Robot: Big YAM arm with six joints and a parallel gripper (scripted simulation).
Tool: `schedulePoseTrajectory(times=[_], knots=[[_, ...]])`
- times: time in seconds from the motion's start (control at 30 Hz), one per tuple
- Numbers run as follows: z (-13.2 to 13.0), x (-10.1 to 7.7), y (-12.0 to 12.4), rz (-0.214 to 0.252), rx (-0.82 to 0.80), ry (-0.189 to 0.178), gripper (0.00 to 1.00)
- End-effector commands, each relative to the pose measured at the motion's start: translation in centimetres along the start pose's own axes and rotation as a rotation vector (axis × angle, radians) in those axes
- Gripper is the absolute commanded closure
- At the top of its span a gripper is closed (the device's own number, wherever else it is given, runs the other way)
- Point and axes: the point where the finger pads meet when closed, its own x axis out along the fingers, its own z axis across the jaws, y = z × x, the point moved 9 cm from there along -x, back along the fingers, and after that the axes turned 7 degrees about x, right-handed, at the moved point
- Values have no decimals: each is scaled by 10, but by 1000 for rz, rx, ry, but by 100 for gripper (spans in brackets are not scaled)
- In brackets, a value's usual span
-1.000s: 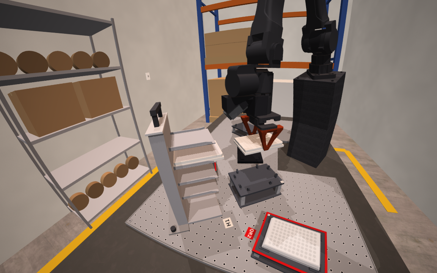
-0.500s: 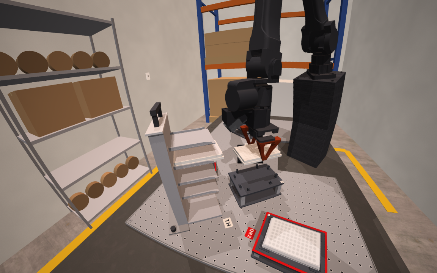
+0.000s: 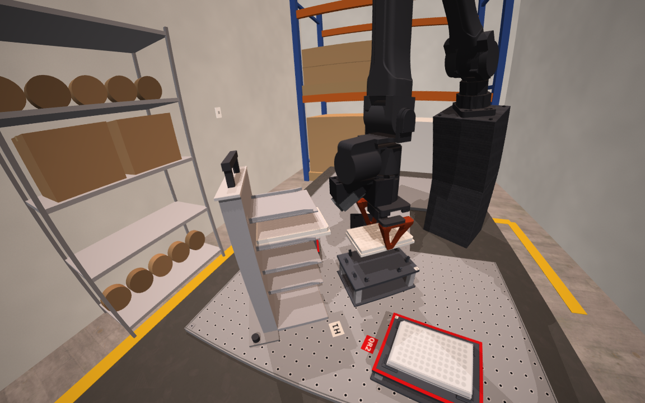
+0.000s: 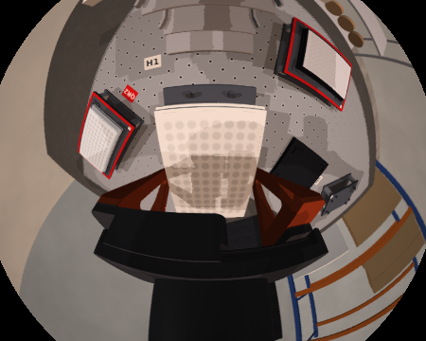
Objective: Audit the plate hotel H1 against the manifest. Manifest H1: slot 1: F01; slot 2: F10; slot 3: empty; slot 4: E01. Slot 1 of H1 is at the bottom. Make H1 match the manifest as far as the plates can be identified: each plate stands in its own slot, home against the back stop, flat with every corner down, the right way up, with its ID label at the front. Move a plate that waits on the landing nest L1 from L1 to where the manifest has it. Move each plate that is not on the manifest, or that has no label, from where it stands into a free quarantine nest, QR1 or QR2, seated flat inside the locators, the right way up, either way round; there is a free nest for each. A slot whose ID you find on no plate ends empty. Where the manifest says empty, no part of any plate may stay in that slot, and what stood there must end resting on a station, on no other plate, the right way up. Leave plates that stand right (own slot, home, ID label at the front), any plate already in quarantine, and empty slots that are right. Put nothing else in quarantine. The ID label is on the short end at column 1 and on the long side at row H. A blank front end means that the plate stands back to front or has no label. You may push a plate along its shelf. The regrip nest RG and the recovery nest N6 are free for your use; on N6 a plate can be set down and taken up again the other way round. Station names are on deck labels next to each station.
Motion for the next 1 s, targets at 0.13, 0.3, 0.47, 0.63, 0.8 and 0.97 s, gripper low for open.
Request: schedulePoseTrajectory(times=[0.13,0.3,0.47,0.63,0.8,0.97], knots=[[3,-4,-4,-17,0,-6,14],[3,-4,-4,-17,0,-6,14],[4,-4,-4,-17,0,-6,14],[4,-4,-4,-17,0,-6,14],[4,-4,-4,-17,0,-6,14],[8,4,-2,-15,0,-8,14]])
